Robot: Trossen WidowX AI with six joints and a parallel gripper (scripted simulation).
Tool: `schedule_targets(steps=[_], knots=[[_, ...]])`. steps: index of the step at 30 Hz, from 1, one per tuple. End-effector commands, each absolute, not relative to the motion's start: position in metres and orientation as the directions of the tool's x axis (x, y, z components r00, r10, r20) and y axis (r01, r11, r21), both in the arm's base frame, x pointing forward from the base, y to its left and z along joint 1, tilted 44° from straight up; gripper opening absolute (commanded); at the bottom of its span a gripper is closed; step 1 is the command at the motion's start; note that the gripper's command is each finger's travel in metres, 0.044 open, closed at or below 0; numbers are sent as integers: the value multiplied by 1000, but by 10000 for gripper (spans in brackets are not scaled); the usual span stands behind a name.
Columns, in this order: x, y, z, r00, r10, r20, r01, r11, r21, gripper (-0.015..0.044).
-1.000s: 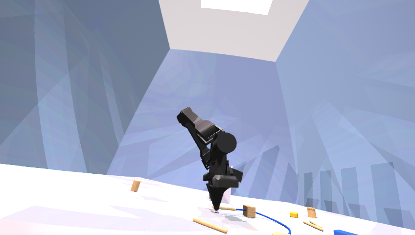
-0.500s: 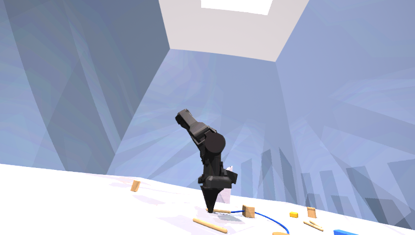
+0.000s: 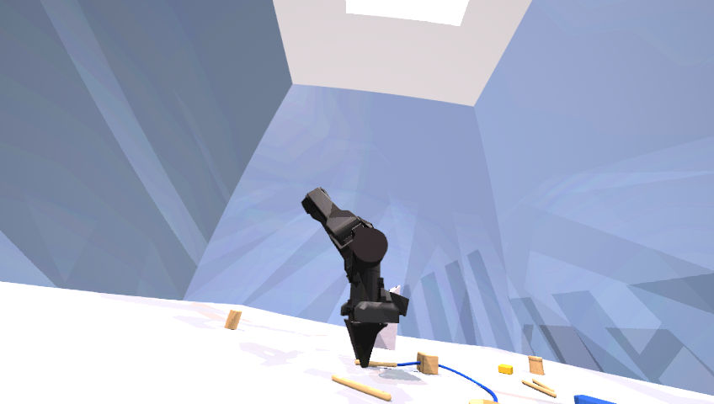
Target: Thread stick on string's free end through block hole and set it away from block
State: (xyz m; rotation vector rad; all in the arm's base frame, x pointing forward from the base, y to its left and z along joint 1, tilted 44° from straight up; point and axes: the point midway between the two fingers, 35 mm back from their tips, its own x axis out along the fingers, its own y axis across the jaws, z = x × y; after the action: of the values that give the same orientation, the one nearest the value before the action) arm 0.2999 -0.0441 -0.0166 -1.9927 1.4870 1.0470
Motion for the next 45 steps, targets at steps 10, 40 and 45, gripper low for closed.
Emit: schedule_targets(steps=[10,40,45], knots=[[288,11,41,137,-605,-784,-942,-325,87,210],[287,29,55,154,-605,-782,-936,-342,81,440],[287,29,55,154,-605,-782,-936,-342,81,440]])
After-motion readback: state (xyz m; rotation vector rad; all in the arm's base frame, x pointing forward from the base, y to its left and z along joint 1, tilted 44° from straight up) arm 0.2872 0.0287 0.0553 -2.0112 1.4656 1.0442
